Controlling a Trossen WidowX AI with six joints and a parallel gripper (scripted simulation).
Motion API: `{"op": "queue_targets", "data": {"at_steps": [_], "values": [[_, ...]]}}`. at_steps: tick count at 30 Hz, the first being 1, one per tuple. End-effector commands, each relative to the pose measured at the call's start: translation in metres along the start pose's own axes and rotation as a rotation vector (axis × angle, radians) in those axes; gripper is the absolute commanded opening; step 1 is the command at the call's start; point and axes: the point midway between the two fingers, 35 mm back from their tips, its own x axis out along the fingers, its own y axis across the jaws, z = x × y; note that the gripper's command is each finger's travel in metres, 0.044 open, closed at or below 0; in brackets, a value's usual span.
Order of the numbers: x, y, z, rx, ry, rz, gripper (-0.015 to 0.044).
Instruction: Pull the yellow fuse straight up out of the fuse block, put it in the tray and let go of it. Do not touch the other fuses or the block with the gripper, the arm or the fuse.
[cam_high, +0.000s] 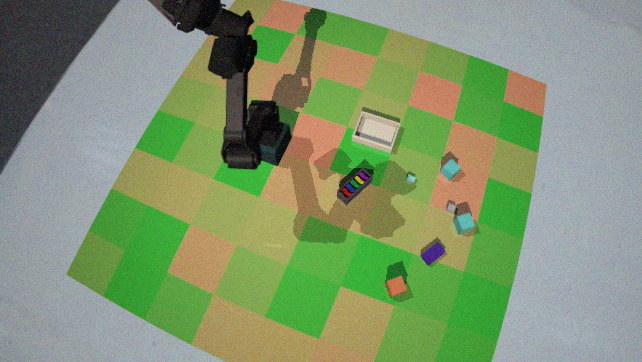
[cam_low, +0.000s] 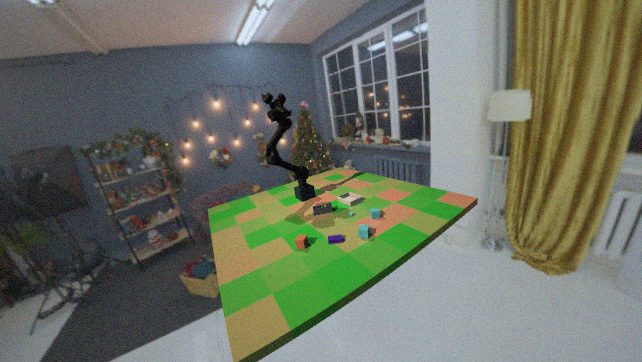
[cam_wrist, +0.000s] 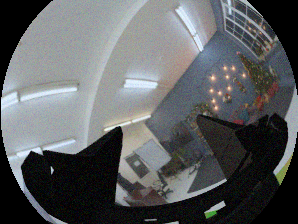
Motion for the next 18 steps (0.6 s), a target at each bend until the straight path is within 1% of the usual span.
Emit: {"op": "queue_targets", "data": {"at_steps": [1, 4, 7, 12, 13, 18], "values": [[0.0, -0.001, 0.002, 0.004, -0.008, -0.002, 0.0374], [-0.001, -0.022, 0.033, 0.038, -0.128, -0.03, 0.0295], [-0.007, -0.051, 0.067, 0.001, -0.247, -0.109, 0.0216], [-0.034, -0.097, 0.124, -0.071, -0.449, -0.255, 0.0085], [-0.042, -0.105, 0.136, -0.086, -0.491, -0.287, 0.0067], [-0.094, -0.142, 0.19, -0.165, -0.7, -0.455, 0.0067]]}}
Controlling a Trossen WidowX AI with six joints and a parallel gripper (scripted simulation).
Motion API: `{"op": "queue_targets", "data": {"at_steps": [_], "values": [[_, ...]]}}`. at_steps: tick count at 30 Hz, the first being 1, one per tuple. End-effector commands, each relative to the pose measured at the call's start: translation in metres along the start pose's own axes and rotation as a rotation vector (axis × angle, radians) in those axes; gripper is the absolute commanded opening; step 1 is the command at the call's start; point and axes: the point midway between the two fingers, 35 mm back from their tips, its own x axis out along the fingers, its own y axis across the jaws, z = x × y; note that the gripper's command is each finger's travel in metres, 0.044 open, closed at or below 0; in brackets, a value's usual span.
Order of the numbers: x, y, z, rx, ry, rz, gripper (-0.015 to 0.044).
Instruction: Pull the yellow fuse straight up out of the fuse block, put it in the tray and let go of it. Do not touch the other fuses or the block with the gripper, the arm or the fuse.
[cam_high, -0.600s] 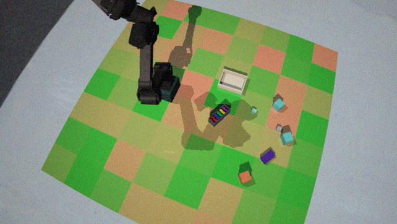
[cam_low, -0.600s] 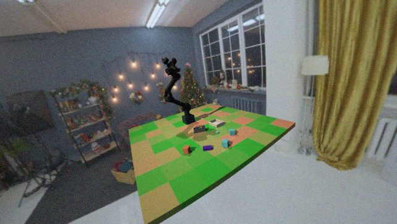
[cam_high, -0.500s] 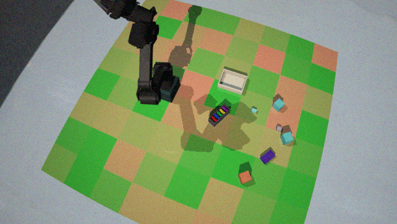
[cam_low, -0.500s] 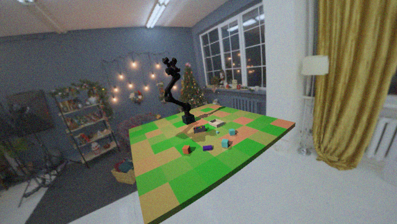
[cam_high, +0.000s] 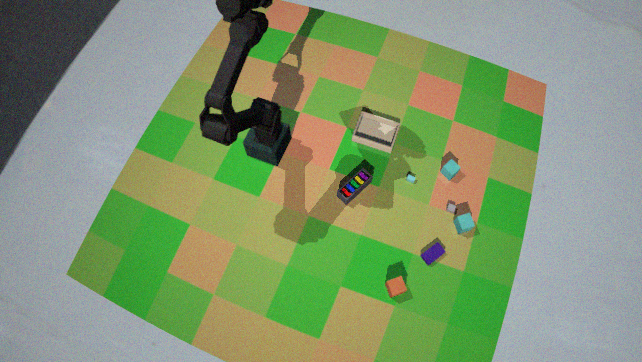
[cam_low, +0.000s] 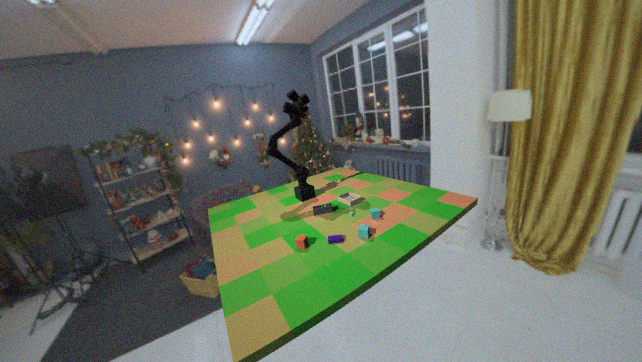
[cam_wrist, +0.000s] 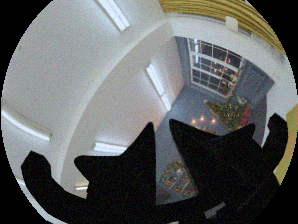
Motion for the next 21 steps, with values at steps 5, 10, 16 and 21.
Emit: {"op": "queue_targets", "data": {"at_steps": [5, 10, 16, 21], "values": [[-0.025, -0.08, 0.103, -0.14, -0.336, -0.263, 0.0067], [-0.067, -0.121, 0.165, -0.224, -0.534, -0.448, 0.0067], [-0.135, -0.149, 0.224, -0.306, -0.742, -0.652, 0.0067], [-0.193, -0.159, 0.256, -0.352, -0.882, -0.794, 0.0067]]}}
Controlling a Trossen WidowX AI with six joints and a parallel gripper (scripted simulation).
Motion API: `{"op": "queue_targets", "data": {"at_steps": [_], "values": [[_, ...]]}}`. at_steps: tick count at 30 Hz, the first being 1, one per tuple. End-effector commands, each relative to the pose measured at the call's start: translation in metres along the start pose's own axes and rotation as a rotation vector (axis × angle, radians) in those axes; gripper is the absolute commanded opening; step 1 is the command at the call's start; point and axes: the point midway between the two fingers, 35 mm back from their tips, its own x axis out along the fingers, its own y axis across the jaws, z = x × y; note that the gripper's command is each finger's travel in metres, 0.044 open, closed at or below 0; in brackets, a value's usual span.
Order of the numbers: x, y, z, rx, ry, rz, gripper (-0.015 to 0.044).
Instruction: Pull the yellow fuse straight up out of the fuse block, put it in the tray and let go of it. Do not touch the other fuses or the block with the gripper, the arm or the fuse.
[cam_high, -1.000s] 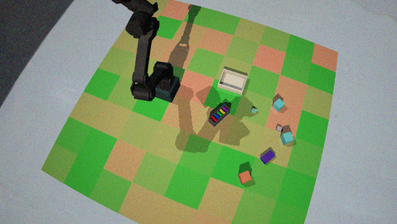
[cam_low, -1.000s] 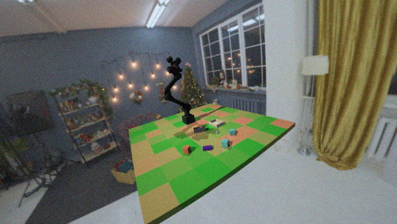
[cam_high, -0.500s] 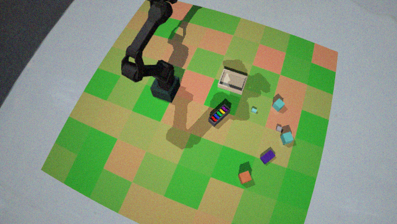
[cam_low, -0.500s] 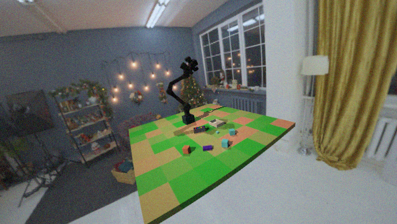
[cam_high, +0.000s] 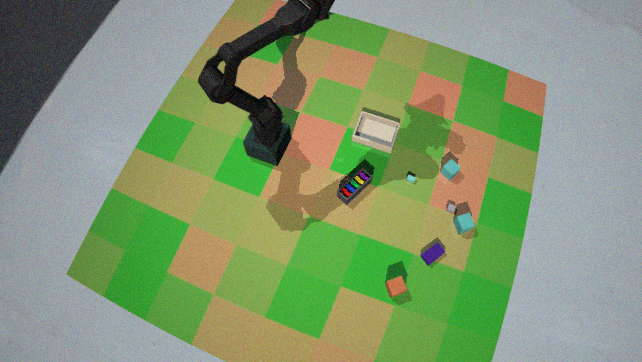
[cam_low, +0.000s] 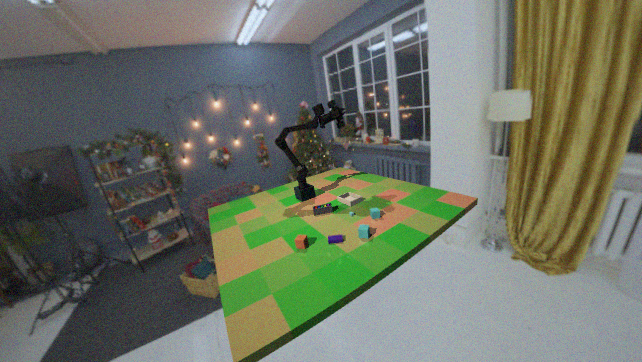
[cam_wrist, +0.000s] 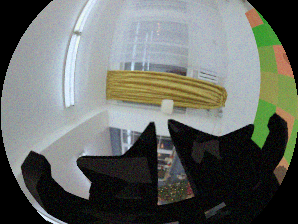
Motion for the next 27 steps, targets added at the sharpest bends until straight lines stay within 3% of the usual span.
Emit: {"op": "queue_targets", "data": {"at_steps": [1, 7, 13, 20, 27], "values": [[-0.002, -0.035, 0.034, -0.039, -0.096, -0.107, 0.0067], [-0.022, -0.11, 0.094, -0.09, -0.254, -0.365, 0.0067], [-0.07, -0.187, 0.149, -0.115, -0.383, -0.663, 0.0067], [-0.154, -0.264, 0.19, -0.092, -0.465, -1.019, 0.0067], [-0.258, -0.325, 0.199, 0.009, -0.463, -1.373, 0.0067]]}}
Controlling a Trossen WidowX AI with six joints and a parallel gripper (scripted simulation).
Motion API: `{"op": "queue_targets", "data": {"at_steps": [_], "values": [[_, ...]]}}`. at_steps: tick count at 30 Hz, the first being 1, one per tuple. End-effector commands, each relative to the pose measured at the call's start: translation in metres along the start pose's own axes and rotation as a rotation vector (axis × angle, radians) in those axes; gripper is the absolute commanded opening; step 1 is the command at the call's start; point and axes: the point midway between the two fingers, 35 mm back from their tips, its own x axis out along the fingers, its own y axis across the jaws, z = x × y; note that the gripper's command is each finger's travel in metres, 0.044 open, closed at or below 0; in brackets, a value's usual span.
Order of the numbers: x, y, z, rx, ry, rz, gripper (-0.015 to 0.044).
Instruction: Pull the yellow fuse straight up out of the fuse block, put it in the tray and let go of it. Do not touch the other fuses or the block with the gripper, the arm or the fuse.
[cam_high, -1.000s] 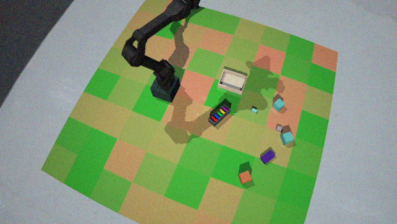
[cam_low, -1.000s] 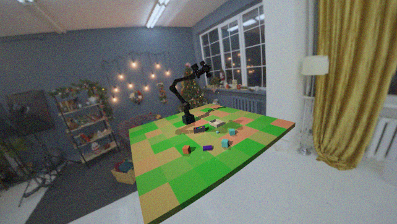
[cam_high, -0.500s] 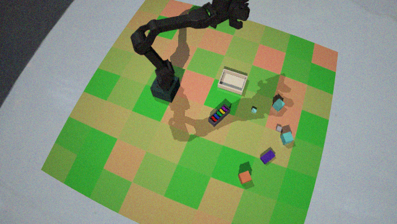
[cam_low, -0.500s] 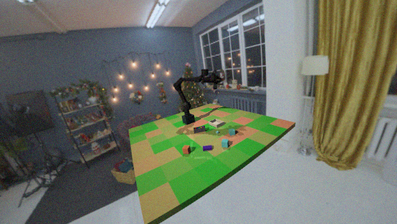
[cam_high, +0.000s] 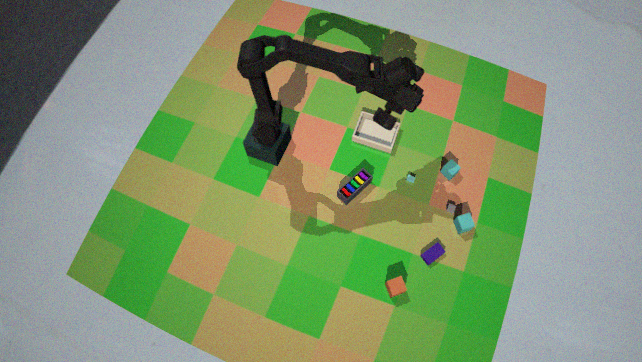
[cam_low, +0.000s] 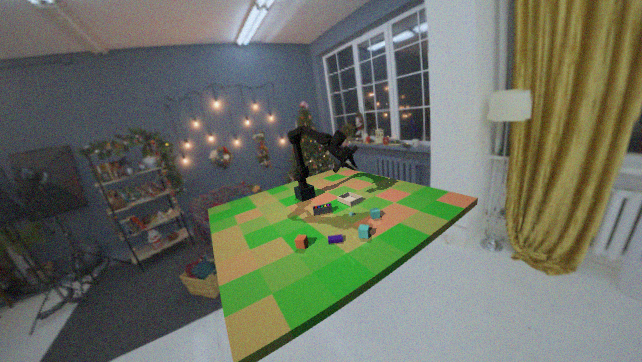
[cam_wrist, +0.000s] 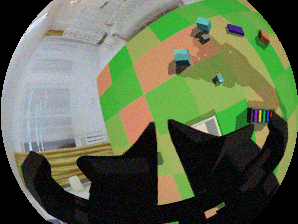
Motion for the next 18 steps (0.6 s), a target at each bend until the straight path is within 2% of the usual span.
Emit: {"op": "queue_targets", "data": {"at_steps": [1, 6, 11, 18], "values": [[0.011, -0.068, 0.007, 0.0, 0.043, -0.204, 0.0067], [0.01, -0.151, 0.005, 0.005, 0.157, -0.441, 0.0067], [-0.008, -0.228, -0.012, 0.021, 0.34, -0.64, 0.0067], [-0.008, -0.234, -0.014, 0.024, 0.369, -0.661, 0.0067]]}}
